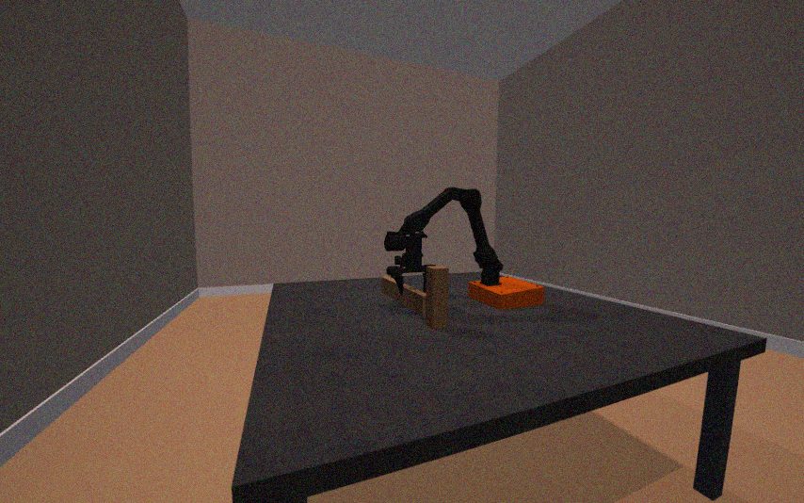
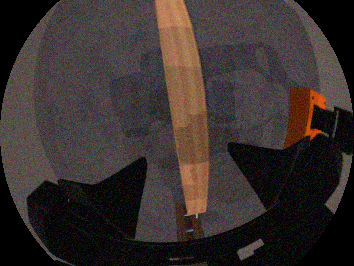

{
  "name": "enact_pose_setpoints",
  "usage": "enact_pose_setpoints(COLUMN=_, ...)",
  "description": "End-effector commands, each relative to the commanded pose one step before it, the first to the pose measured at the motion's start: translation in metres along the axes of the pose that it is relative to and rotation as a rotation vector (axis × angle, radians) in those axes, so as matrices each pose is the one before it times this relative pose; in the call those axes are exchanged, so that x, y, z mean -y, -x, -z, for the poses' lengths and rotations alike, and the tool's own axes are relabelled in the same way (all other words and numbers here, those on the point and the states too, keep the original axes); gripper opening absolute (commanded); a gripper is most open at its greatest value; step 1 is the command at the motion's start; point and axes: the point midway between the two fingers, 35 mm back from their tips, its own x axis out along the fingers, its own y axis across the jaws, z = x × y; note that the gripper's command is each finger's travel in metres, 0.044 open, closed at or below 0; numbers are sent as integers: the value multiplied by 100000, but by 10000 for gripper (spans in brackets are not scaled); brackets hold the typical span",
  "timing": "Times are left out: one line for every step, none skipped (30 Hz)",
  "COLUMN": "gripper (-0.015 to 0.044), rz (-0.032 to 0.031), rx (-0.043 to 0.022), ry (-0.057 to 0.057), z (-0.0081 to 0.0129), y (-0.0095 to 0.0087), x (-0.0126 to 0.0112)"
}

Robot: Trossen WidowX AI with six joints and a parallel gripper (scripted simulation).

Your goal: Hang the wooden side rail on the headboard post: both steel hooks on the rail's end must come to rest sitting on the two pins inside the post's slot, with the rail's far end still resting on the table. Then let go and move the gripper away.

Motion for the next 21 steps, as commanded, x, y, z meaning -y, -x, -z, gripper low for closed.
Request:
enact_pose_setpoints(gripper=440, rz=391, rx=554, ry=-317, z=-85, y=-745, x=125)
enact_pose_setpoints(gripper=440, rz=1, rx=-1, ry=0, z=0, y=-160, x=4)
enact_pose_setpoints(gripper=440, rz=1, rx=-1, ry=0, z=0, y=-160, x=5)
enact_pose_setpoints(gripper=440, rz=1, rx=-1, ry=0, z=0, y=-160, x=6)
enact_pose_setpoints(gripper=440, rz=1, rx=-1, ry=0, z=0, y=-160, x=7)
enact_pose_setpoints(gripper=440, rz=2, rx=-1, ry=0, z=0, y=-160, x=8)
enact_pose_setpoints(gripper=440, rz=2, rx=-1, ry=0, z=0, y=-159, x=9)
enact_pose_setpoints(gripper=440, rz=2, rx=-1, ry=0, z=0, y=-160, x=10)
enact_pose_setpoints(gripper=440, rz=2, rx=-1, ry=0, z=0, y=-159, x=11)
enact_pose_setpoints(gripper=440, rz=2, rx=-1, ry=0, z=0, y=-159, x=11)
enact_pose_setpoints(gripper=440, rz=2, rx=-1, ry=0, z=0, y=-159, x=12)
enact_pose_setpoints(gripper=440, rz=2, rx=-1, ry=0, z=0, y=-159, x=13)
enact_pose_setpoints(gripper=440, rz=2, rx=-1, ry=0, z=0, y=-158, x=14)
enact_pose_setpoints(gripper=440, rz=2, rx=-1, ry=0, z=0, y=-158, x=15)
enact_pose_setpoints(gripper=440, rz=2, rx=-1, ry=0, z=0, y=-158, x=16)
enact_pose_setpoints(gripper=440, rz=2, rx=-1, ry=0, z=0, y=-158, x=17)
enact_pose_setpoints(gripper=440, rz=3, rx=-1, ry=0, z=0, y=-157, x=17)
enact_pose_setpoints(gripper=440, rz=3, rx=-1, ry=0, z=0, y=-157, x=18)
enact_pose_setpoints(gripper=440, rz=2, rx=0, ry=0, z=0, y=-124, x=15)
enact_pose_setpoints(gripper=440, rz=1, rx=0, ry=0, z=0, y=-74, x=9)
enact_pose_setpoints(gripper=440, rz=0, rx=0, ry=0, z=0, y=-25, x=3)
